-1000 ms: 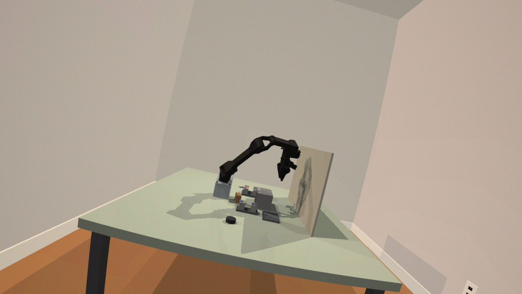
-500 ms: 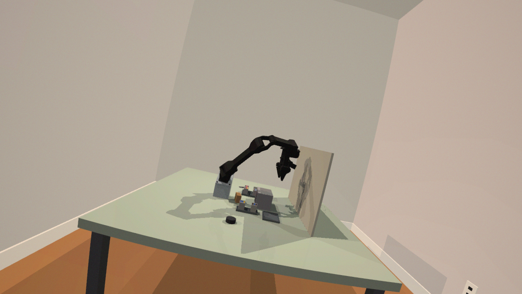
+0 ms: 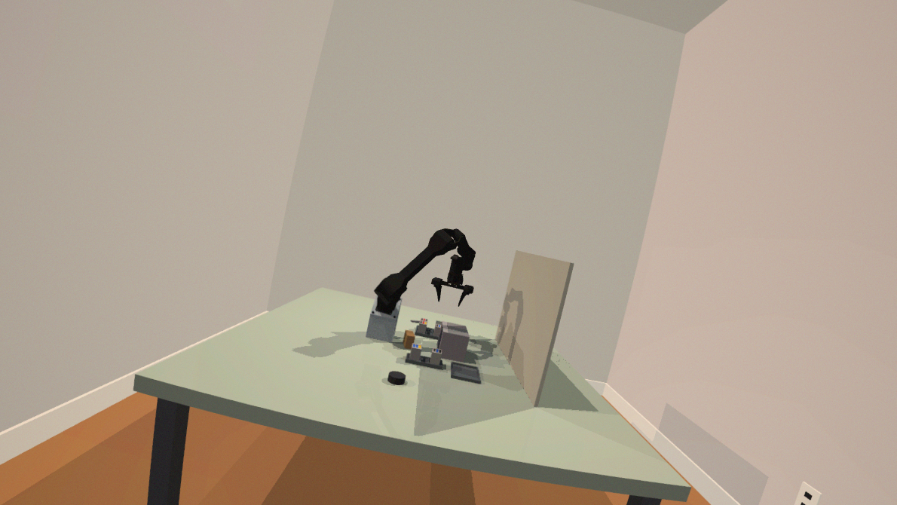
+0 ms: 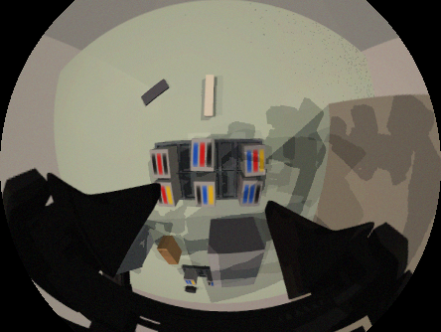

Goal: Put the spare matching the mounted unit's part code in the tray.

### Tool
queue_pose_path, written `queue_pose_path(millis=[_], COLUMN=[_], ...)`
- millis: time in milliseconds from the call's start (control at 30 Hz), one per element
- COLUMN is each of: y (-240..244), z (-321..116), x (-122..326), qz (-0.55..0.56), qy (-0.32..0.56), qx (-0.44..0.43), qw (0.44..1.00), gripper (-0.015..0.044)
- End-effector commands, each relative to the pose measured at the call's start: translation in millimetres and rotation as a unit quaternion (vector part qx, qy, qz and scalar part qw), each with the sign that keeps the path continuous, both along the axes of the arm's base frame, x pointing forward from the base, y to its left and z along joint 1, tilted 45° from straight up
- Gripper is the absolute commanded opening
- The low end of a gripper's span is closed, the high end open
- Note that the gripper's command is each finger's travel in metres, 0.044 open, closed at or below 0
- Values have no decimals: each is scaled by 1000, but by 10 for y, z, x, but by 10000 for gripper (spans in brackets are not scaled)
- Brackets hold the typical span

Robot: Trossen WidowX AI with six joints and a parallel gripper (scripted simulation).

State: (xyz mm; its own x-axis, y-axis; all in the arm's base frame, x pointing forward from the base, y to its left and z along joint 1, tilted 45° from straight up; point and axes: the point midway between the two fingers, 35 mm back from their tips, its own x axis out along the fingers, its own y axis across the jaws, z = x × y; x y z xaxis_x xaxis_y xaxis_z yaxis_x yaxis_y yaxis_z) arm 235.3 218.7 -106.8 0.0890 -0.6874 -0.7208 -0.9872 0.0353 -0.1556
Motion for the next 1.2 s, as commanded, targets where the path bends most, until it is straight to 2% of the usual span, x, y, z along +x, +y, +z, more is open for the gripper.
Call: queue_pose_path(millis=[0,100,267,300,1167], y=[10,10,-209,-265,-446], z=[-195,-195,-407,-457,-687], x=[-184,-184,-187,-191,-129], qz=[52,52,52,52,52], qy=[55,55,55,55,54], qx=[-9,-9,-10,-10,-10], qw=[997,997,997,997,997], gripper=[440,440,309,300,300])
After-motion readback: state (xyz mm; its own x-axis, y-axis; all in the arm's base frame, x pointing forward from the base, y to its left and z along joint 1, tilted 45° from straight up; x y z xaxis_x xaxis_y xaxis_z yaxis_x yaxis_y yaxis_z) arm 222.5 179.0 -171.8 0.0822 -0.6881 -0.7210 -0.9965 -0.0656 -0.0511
